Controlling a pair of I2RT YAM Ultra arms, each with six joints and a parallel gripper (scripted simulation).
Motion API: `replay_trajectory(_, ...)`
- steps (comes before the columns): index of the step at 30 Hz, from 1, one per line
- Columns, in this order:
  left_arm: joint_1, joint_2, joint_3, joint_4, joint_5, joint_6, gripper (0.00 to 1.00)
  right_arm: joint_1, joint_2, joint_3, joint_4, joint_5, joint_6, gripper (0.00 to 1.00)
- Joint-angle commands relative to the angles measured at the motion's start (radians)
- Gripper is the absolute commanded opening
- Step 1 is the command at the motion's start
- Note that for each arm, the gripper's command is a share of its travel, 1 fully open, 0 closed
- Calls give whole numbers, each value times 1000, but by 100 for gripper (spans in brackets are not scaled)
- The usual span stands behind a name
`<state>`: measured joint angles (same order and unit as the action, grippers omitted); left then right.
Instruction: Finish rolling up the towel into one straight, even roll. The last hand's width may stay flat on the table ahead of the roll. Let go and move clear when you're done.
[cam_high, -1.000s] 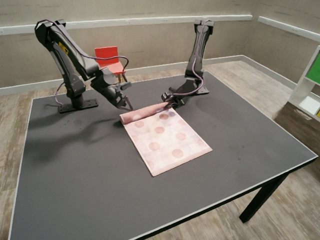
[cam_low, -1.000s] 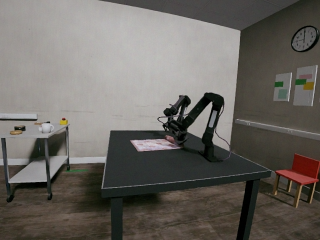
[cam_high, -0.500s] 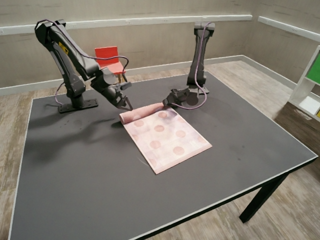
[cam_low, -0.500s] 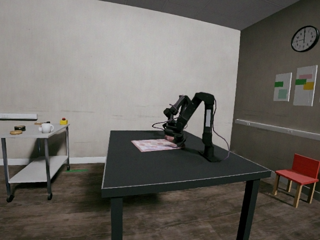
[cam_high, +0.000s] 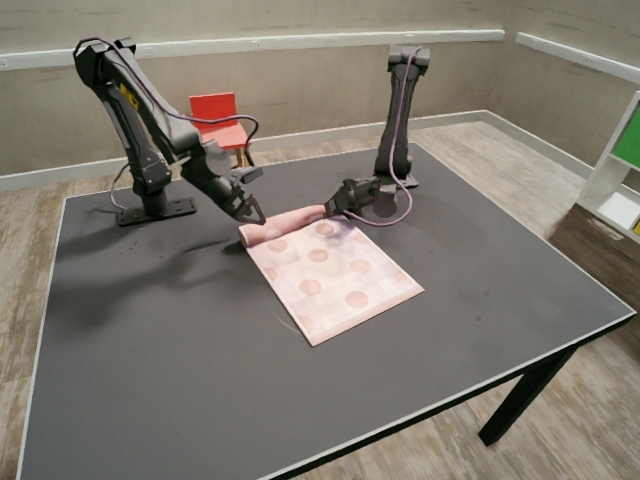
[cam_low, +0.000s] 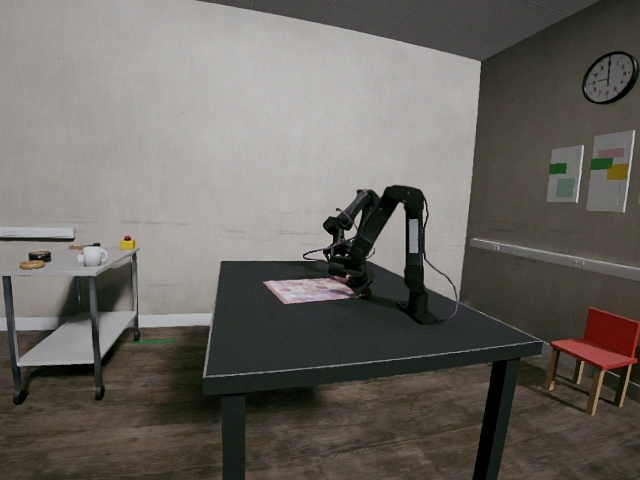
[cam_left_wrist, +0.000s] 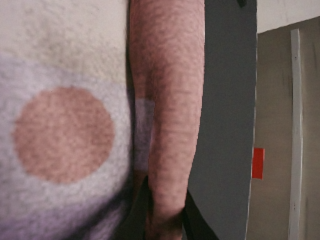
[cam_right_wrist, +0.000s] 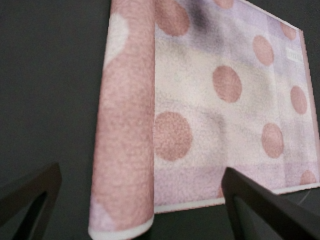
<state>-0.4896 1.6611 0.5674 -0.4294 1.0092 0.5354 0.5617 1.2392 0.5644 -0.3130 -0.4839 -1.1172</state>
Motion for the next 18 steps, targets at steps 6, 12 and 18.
replay_trajectory(6, 1, 23, 3, -10, -11, 14, 19, -5, 49, -34, 97, -26, -20, 98)
replay_trajectory(12, 1, 23, 3, -10, -11, 14, 19, 0, 120, -102, 233, -23, -19, 98)
replay_trajectory(18, 1, 23, 3, -10, -11, 14, 19, 1, 151, -122, 289, -24, -15, 98)
